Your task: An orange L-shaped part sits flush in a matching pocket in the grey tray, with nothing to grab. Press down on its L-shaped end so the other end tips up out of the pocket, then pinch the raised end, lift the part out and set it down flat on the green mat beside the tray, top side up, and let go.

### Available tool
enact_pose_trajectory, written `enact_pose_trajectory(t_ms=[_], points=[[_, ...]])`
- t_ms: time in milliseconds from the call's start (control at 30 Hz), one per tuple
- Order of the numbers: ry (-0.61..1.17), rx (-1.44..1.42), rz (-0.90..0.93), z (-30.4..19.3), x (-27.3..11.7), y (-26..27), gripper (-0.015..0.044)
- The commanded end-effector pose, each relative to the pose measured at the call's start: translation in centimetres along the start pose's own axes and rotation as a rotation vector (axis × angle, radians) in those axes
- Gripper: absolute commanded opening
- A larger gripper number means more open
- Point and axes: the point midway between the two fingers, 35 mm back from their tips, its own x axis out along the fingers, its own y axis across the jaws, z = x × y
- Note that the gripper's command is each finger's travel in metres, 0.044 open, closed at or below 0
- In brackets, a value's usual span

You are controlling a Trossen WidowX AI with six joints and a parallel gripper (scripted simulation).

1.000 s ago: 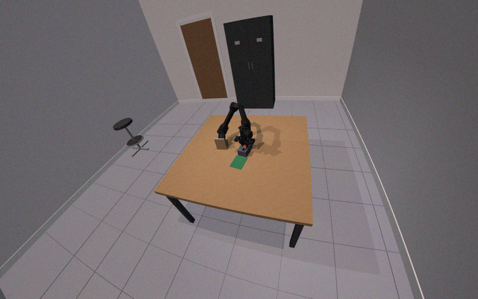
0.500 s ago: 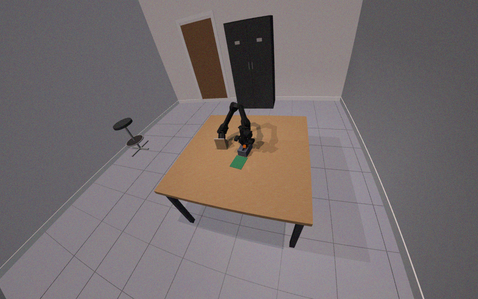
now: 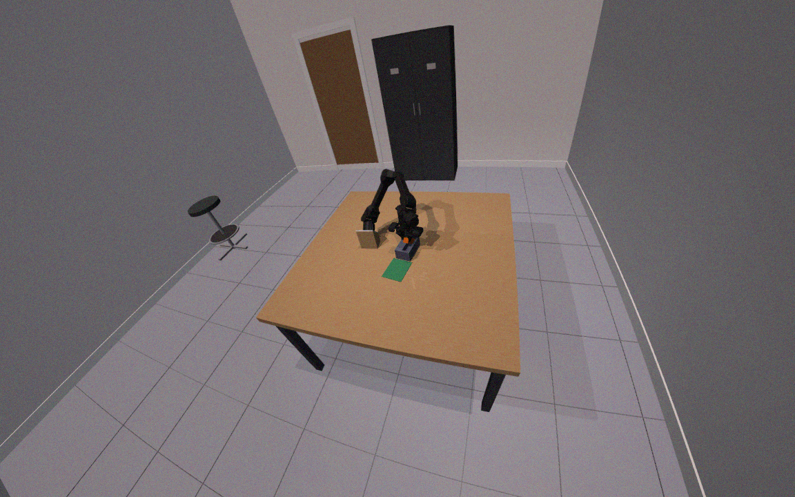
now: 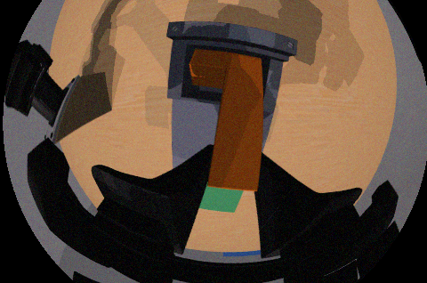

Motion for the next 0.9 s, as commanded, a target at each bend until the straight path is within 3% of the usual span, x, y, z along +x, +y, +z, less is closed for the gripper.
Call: enact_pose_trajectory(t_ms=[0, 867], points=[[0.0, -0.006, -0.01, 0.1, -0.9, -0.2, 0.0], [0.001, -0.005, -0.01, 0.1, -4.9, -0.1, 0.0]])
